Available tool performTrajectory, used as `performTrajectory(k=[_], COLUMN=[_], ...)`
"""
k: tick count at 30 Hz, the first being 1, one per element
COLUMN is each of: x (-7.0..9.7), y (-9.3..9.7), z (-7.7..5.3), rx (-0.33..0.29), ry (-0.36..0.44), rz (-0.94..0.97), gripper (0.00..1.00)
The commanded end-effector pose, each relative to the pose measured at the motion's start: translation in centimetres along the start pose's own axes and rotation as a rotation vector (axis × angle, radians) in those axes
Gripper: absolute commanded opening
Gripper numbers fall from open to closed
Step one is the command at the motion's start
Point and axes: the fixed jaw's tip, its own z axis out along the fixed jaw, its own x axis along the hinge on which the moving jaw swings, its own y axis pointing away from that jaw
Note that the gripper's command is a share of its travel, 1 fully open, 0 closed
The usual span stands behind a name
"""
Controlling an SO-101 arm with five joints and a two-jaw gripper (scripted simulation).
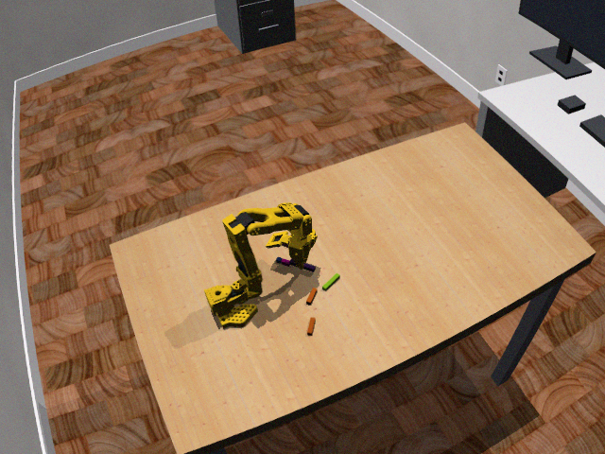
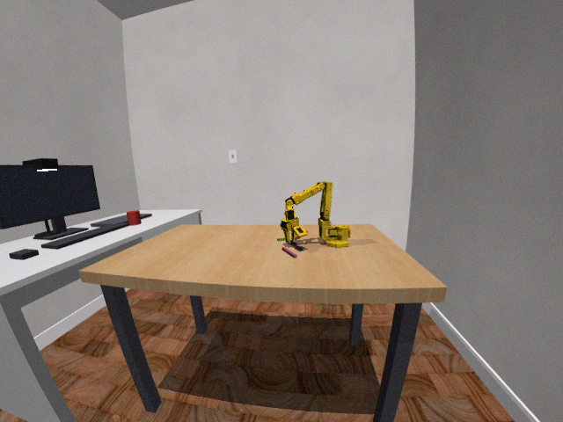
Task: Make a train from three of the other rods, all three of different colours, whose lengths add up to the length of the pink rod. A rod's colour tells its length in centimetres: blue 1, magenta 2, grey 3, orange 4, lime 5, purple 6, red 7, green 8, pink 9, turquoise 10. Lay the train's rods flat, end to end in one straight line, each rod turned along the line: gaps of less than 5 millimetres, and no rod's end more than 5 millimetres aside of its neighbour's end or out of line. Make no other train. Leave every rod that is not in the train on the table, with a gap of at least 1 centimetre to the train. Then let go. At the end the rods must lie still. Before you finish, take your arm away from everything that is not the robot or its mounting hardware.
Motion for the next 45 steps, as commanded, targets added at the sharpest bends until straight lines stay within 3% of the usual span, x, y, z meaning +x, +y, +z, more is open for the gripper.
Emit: performTrajectory(k=[1, 45], x=[0.56, 0.59], y=[-1.22, -1.27], z=[-1.02, -0.17], rx=[0.069, 0.069], ry=[0.037, 0.037], rz=[-0.003, -0.003], gripper=[0.0, 0.0])
